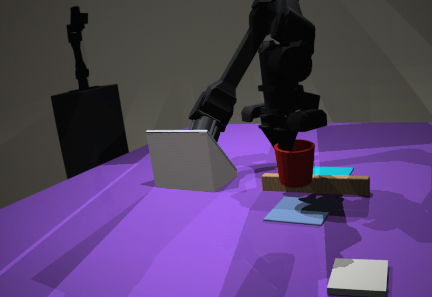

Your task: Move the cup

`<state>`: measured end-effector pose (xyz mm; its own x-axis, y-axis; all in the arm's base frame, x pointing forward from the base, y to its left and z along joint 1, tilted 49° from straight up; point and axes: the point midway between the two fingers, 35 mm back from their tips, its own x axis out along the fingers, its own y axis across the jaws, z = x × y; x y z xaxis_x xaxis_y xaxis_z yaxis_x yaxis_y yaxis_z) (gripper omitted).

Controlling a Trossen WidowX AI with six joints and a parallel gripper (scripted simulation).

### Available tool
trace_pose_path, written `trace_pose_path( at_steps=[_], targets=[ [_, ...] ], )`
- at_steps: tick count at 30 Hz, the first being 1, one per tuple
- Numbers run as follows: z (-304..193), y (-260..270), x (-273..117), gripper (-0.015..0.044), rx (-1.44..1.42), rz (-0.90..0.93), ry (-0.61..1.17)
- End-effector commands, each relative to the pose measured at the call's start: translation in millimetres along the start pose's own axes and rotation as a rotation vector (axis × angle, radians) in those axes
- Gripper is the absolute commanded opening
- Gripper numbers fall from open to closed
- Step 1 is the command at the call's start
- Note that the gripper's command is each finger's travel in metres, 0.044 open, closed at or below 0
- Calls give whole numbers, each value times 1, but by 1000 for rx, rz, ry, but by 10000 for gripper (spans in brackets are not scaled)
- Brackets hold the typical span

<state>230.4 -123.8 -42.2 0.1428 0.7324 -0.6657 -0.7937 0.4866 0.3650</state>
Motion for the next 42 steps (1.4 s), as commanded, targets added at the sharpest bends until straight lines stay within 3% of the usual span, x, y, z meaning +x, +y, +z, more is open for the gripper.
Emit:
trace_pose_path(
  at_steps=[1,42],
  targets=[
    [0,0,0,0,0,1,0],
    [50,28,-1,0,-7,0,2]
  ],
)
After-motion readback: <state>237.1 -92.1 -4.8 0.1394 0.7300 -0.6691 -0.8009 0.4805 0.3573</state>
